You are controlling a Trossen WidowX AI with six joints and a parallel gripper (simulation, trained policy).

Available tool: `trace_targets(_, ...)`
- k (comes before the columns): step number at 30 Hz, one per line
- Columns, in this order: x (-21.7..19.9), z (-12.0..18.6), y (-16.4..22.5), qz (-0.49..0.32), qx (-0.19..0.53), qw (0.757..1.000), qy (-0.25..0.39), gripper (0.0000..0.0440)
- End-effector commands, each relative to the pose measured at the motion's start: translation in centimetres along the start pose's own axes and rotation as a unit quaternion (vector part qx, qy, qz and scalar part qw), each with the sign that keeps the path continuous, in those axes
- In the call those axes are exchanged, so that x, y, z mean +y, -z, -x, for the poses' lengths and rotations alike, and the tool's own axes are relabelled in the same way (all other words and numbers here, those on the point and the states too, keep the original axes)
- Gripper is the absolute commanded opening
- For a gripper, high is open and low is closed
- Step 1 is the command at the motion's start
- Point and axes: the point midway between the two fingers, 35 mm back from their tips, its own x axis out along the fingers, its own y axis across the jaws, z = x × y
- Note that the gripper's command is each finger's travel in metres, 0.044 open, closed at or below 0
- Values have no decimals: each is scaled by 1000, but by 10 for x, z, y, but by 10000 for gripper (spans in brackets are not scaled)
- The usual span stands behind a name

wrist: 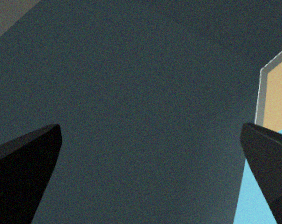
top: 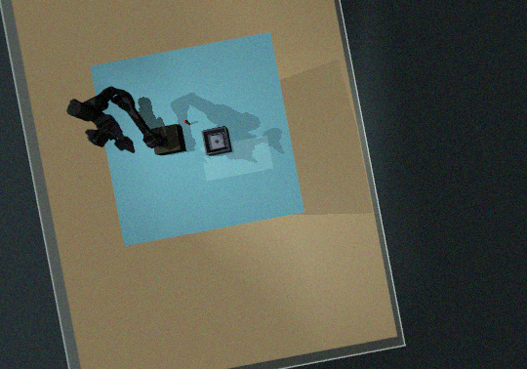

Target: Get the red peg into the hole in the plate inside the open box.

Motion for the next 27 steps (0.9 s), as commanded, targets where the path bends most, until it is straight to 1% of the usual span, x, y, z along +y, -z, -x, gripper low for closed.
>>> trace_targets(1, -18, -13, 6, -28, 28, 999, 33, 440)
trace_targets(7, -52, -32, 28, -68, 93, 988, 99, 440)
trace_targets(13, -82, -42, 60, -82, 168, 968, 167, 440)
trace_targets(20, -111, -45, 104, -73, 255, 933, 244, 440)
trace_targets(27, -134, -36, 150, -36, 336, 887, 313, 440)
